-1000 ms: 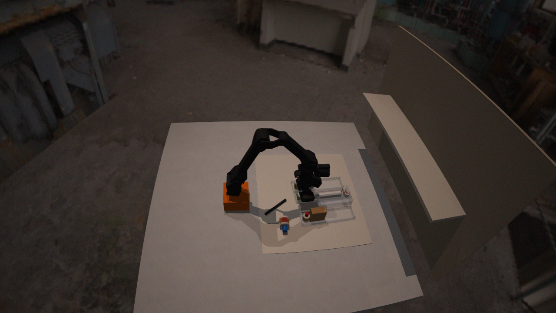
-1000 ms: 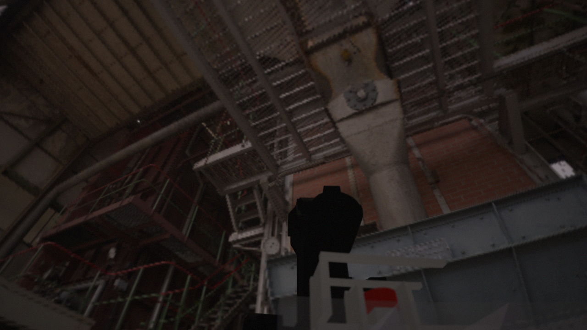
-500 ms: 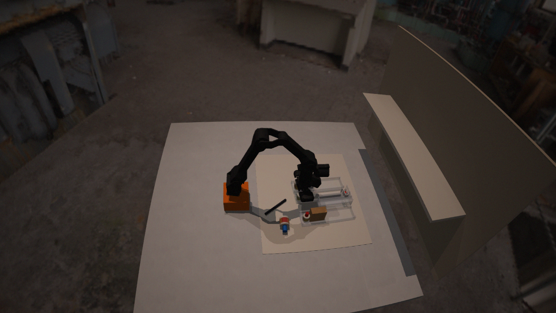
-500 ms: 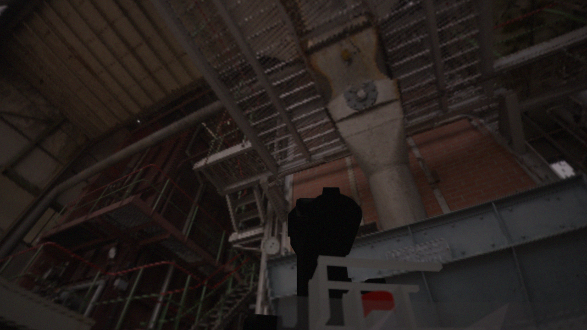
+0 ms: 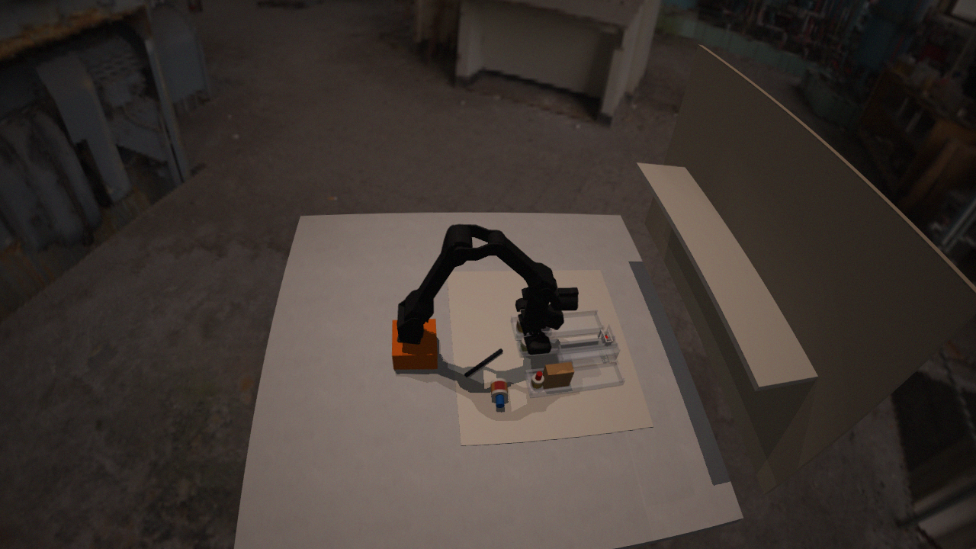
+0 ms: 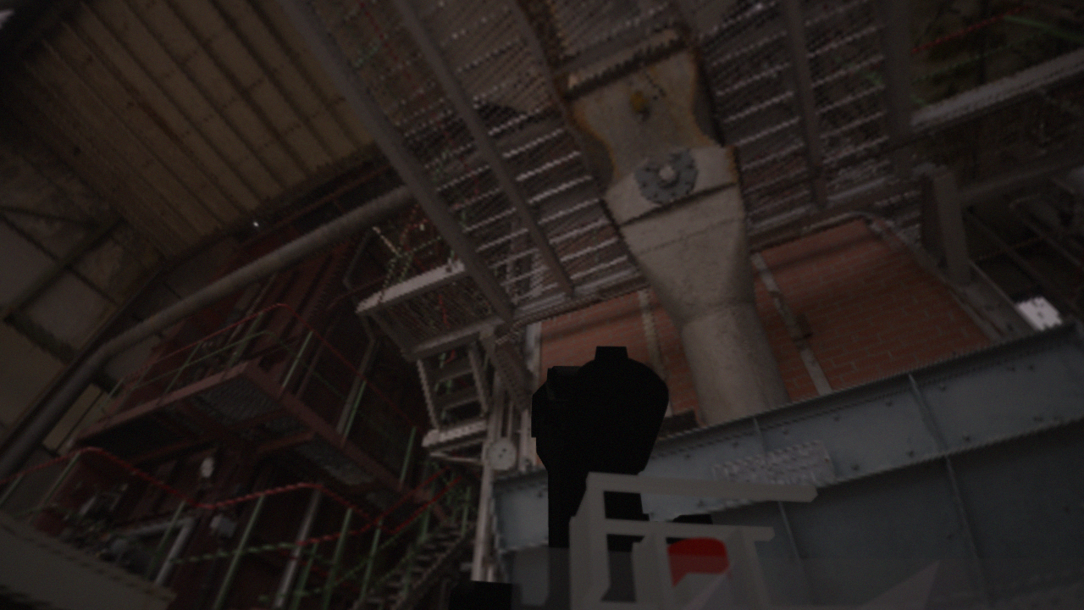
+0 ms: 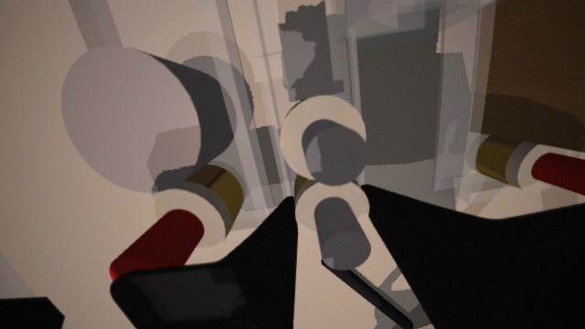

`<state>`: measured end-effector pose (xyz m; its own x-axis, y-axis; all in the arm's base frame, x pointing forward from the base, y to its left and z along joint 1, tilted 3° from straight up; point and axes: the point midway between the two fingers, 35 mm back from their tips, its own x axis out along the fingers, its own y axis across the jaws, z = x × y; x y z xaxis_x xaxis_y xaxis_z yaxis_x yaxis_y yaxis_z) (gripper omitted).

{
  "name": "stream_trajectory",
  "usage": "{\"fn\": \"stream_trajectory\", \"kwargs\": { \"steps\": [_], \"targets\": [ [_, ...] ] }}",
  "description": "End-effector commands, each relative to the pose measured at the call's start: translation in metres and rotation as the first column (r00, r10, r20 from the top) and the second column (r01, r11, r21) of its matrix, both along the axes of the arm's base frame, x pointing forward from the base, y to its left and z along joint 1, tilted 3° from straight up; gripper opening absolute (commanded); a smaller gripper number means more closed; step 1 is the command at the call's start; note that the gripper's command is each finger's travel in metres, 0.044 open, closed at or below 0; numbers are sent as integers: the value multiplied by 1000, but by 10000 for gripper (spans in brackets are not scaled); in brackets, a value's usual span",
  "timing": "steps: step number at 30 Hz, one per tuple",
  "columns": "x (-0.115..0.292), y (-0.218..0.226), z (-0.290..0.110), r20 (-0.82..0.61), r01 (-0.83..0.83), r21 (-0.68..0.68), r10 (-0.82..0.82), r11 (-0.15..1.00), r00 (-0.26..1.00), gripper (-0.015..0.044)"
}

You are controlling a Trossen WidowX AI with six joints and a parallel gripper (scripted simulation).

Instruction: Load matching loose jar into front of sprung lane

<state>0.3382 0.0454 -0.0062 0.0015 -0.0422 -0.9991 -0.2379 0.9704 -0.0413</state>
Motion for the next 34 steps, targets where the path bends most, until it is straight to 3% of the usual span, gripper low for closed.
{"fn": "stream_trajectory", "kwargs": {
  "steps": [1, 5, 21, 34],
  "targets": [
    [0, 0, 0, 1, -1, 2, 1, 1000, 1000, 184],
    [0, 0, 0, 1, -1, 2, 1, 1000, 1000, 286],
    [-1, 0, 20, 1, -1, 2, 1, 1000, 1000, 286],
    [-40, -10, 22, -2, -1, 1, 1, 1000, 1000, 286]
  ]
}}
